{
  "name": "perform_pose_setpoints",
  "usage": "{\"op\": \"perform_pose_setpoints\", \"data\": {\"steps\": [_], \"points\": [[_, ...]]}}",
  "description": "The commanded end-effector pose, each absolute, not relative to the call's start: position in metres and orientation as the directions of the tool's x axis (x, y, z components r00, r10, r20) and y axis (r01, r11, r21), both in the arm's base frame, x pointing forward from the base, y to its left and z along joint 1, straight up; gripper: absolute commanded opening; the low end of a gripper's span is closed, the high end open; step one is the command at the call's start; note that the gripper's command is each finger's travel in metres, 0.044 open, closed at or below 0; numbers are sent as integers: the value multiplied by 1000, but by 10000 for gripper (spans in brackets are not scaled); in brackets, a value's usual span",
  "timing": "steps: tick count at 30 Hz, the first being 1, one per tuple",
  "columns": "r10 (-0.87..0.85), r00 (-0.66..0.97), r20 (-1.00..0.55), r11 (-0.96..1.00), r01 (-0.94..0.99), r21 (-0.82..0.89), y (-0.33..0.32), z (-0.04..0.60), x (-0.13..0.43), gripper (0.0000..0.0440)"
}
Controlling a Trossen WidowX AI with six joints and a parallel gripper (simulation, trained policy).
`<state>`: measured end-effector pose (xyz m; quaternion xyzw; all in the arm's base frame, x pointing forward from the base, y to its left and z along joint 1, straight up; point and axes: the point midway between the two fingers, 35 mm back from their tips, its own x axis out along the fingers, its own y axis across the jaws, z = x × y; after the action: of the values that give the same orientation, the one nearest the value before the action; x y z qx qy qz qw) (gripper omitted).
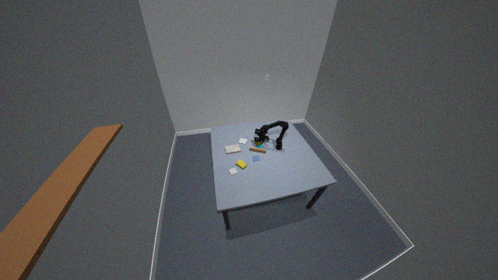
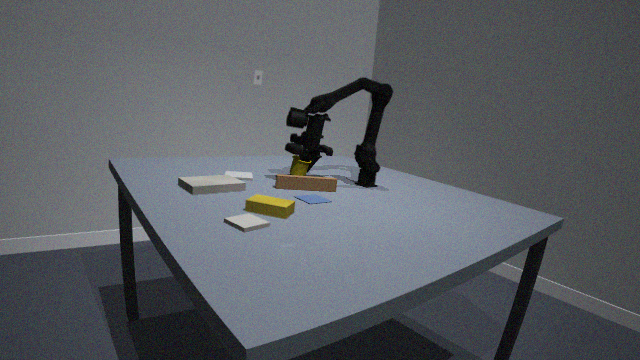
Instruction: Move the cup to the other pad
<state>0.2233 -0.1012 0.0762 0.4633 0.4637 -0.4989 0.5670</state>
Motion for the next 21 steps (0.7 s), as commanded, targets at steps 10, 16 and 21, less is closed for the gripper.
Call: {"op": "perform_pose_setpoints", "data": {"steps": [10, 16, 21], "points": [[-166, 96, -981, 19, 995, 94, -110, 76, 213, 153], [-176, 142, -974, 20, 990, 140, -113, 81, 214, 175], [-169, 177, -970, 19, 984, 177, -111, 86, 212, 187]]}}
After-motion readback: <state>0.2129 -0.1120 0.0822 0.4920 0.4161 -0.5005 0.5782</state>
